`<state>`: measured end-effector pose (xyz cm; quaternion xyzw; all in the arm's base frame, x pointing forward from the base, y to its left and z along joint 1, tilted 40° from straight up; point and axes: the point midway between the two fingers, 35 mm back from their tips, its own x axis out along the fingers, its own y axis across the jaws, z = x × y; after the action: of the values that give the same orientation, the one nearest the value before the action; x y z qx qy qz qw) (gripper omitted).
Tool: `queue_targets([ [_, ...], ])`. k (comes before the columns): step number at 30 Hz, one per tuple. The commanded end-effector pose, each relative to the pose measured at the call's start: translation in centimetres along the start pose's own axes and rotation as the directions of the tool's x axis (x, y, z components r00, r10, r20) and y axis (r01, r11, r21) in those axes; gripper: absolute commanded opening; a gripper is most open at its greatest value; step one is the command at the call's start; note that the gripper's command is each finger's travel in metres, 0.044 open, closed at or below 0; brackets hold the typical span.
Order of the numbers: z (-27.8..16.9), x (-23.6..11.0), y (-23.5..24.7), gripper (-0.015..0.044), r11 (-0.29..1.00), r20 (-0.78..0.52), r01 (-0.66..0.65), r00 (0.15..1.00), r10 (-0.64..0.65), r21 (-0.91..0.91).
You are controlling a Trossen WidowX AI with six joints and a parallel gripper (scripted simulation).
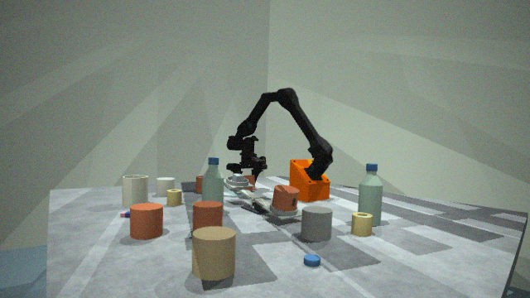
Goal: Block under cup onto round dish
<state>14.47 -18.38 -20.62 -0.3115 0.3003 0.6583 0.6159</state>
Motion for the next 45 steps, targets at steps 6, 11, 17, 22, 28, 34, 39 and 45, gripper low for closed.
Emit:
queue_targets([
  [6,0.0,0.0,0.0,0.0262,1.000,0.000,0.000,1.000,0.000,-0.001],
  [11,0.0,0.0,0.0,0.0394,1.000,0.000,0.000,1.000,0.000,-0.001],
  [17,0.0,-5.4,0.0,0.0440,1.000,-0.001,0.006,1.000,-0.006,0.002],
  [22,0.1,-5.5,-0.3,0.0414,1.000,-0.002,0.006,1.000,-0.006,0.003],
  [28,5.4,-8.6,-7.5,0.0260,1.000,-0.019,0.011,1.000,-0.010,0.024],
  [34,14.0,-10.5,-14.1,0.0260,0.999,-0.004,0.014,1.000,-0.014,0.037],
  [39,18.3,-10.8,-16.2,0.0260,0.999,0.013,0.011,1.000,-0.011,0.041],
  [45,18.3,-10.7,-16.2,0.0260,0.999,0.013,0.011,1.000,-0.011,0.041],
])
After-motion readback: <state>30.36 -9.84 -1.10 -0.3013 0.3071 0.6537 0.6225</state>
